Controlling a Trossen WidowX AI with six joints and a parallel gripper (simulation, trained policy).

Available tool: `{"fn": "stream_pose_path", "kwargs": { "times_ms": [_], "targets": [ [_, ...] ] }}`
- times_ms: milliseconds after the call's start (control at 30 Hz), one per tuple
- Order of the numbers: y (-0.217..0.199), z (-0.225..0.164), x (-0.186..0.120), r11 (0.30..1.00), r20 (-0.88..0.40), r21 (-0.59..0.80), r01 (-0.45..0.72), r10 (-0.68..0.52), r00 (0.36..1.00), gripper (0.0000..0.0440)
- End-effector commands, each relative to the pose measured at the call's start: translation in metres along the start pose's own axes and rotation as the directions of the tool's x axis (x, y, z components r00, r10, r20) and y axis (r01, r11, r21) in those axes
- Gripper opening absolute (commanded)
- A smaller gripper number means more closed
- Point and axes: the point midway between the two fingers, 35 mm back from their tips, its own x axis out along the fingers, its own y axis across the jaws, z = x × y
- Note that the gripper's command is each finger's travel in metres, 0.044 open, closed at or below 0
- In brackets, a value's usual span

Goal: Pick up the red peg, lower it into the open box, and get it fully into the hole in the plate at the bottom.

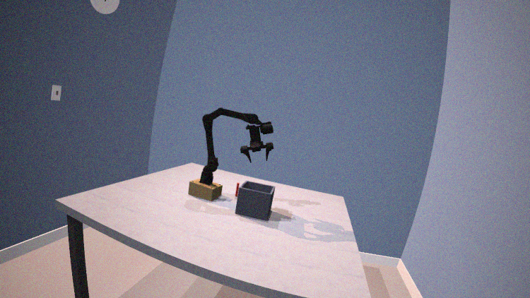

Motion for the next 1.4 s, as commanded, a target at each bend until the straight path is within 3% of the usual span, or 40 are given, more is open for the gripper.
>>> {"fn": "stream_pose_path", "kwargs": {
  "times_ms": [0, 700, 1367],
  "targets": [
    [-0.017, -0.007, 0.013, 0.996, -0.010, 0.015, 0.089, -0.088, 0.996, 0.0440],
    [-0.090, -0.015, 0.062, 0.910, 0.065, -0.029, 0.413, -0.411, 0.909, 0.0440],
    [-0.133, 0.014, 0.119, 0.867, 0.151, -0.036, 0.498, -0.488, 0.860, 0.0439]
  ]
}}
